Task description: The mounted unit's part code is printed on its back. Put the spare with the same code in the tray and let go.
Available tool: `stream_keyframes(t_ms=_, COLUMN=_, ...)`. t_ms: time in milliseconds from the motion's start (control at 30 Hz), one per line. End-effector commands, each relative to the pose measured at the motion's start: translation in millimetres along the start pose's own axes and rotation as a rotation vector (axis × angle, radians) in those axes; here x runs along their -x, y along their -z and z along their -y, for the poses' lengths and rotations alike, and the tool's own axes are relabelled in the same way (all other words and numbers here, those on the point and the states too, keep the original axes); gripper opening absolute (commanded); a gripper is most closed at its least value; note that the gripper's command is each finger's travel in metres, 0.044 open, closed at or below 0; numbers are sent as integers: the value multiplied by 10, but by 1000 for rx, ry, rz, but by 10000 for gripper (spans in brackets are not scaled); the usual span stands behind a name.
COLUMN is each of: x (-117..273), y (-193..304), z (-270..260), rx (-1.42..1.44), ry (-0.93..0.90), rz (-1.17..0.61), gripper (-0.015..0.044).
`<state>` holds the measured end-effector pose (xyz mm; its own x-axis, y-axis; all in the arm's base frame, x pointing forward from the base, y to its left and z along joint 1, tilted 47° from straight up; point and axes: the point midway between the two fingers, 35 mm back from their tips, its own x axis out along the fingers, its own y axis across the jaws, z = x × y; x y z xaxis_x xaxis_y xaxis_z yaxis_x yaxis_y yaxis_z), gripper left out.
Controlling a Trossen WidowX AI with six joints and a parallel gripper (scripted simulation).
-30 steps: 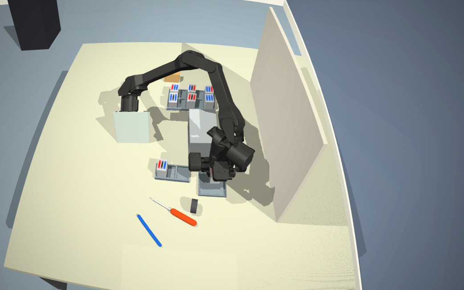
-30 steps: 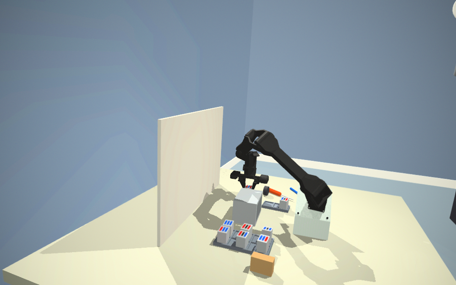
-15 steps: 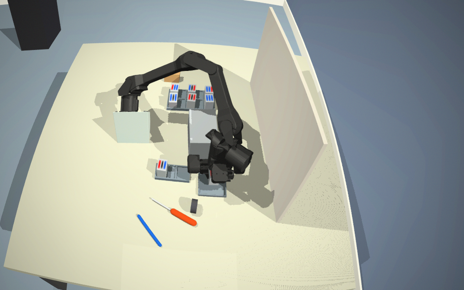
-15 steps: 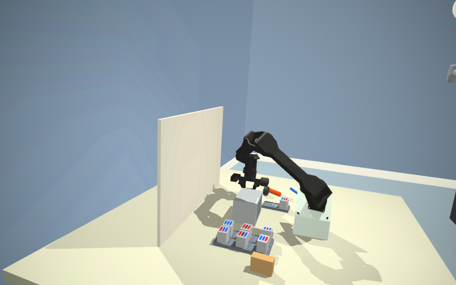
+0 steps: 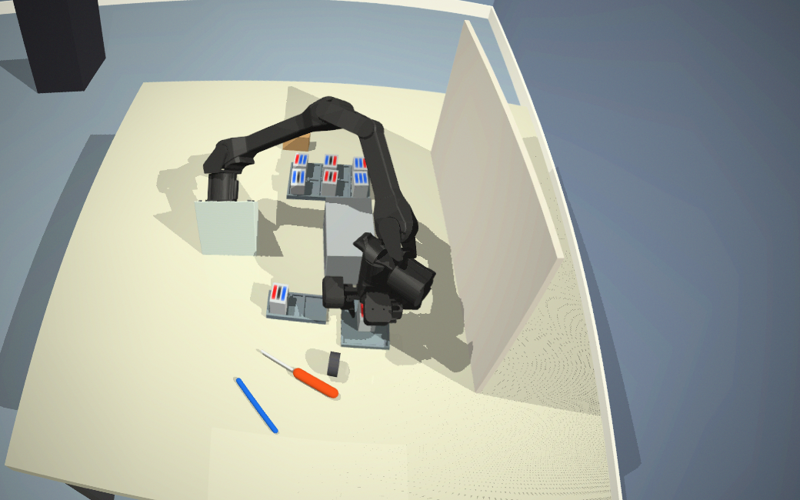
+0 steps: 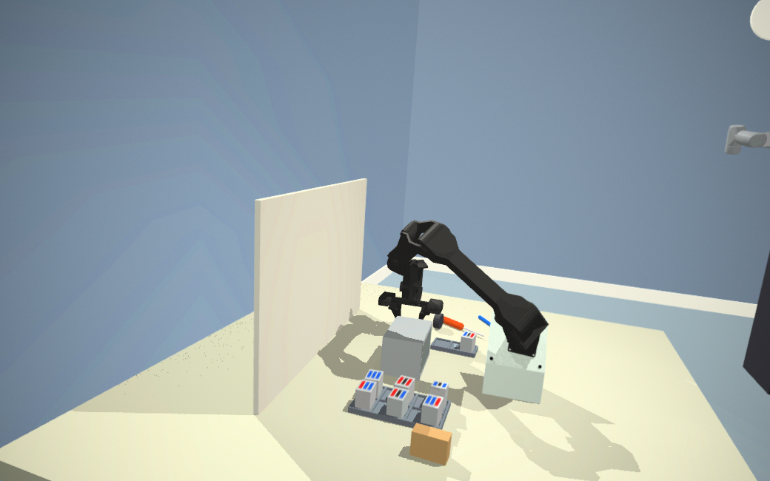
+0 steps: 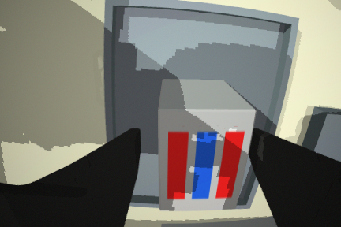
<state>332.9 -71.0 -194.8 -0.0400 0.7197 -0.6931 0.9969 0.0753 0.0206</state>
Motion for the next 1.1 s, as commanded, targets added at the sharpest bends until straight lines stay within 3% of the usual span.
stream_keyframes(t_ms=0, x=2, y=0, z=-2, rx=1, ry=1, rz=1, gripper=368)
stream_keyframes(t_ms=100, x=2, y=0, z=-2, rx=1, ry=1, rz=1, gripper=440)
stream_keyframes(t_ms=167, x=114, y=-10, z=-15, rx=0, ry=0, rz=2, gripper=440)
stream_keyframes(t_ms=300, x=811, y=-22, z=-14, rx=-7, ry=2, rz=2, gripper=440)
stream_keyframes(t_ms=400, x=1078, y=-5, z=19, rx=-8, ry=2, rz=0, gripper=440)
stream_keyframes(t_ms=1067, x=1088, y=-39, z=-6, rx=-13, ry=-24, rz=12, gripper=440)
